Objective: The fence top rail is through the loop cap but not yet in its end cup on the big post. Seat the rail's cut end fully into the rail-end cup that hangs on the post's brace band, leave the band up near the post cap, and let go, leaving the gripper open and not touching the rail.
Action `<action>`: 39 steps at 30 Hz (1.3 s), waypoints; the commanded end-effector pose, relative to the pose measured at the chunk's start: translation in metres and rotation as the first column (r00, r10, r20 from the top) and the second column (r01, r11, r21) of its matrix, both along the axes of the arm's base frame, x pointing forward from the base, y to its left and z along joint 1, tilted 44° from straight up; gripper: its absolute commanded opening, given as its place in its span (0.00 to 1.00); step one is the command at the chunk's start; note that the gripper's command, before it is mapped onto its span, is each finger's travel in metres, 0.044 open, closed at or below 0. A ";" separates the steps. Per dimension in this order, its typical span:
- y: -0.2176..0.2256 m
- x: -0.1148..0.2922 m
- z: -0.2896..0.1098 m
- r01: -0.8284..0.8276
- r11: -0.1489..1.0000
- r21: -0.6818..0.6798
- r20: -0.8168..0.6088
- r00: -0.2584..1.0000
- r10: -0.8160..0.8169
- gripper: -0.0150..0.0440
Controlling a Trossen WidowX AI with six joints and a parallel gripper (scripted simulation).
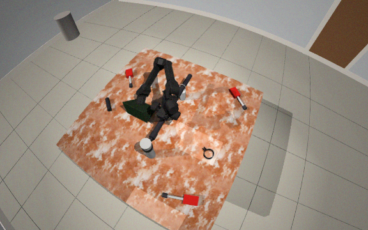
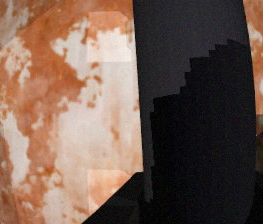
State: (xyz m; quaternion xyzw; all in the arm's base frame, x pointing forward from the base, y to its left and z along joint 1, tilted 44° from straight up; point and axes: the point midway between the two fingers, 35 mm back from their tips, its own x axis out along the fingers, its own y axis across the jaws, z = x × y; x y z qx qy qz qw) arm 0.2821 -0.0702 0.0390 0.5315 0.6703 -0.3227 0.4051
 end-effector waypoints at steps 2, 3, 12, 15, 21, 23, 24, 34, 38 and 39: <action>-0.013 0.012 0.001 0.013 0.999 -0.030 0.028 1.000 -0.012 0.25; -0.013 0.012 0.001 0.013 0.999 -0.030 0.028 1.000 -0.012 0.25; -0.013 0.014 0.002 0.013 0.999 -0.030 0.028 1.000 -0.012 0.25; -0.013 0.014 0.002 0.013 0.999 -0.030 0.028 1.000 -0.012 0.25; -0.013 0.016 0.001 0.013 0.999 -0.030 0.028 1.000 -0.012 0.25; -0.013 0.016 0.001 0.013 0.999 -0.030 0.028 1.000 -0.012 0.25; -0.013 0.016 0.001 0.013 0.999 -0.030 0.028 1.000 -0.012 0.25; -0.015 0.010 0.001 0.013 0.999 -0.030 0.028 1.000 -0.012 0.25; -0.016 0.008 0.002 0.013 0.999 -0.030 0.028 1.000 -0.012 0.25; -0.016 0.008 0.002 0.013 0.999 -0.030 0.028 1.000 -0.012 0.25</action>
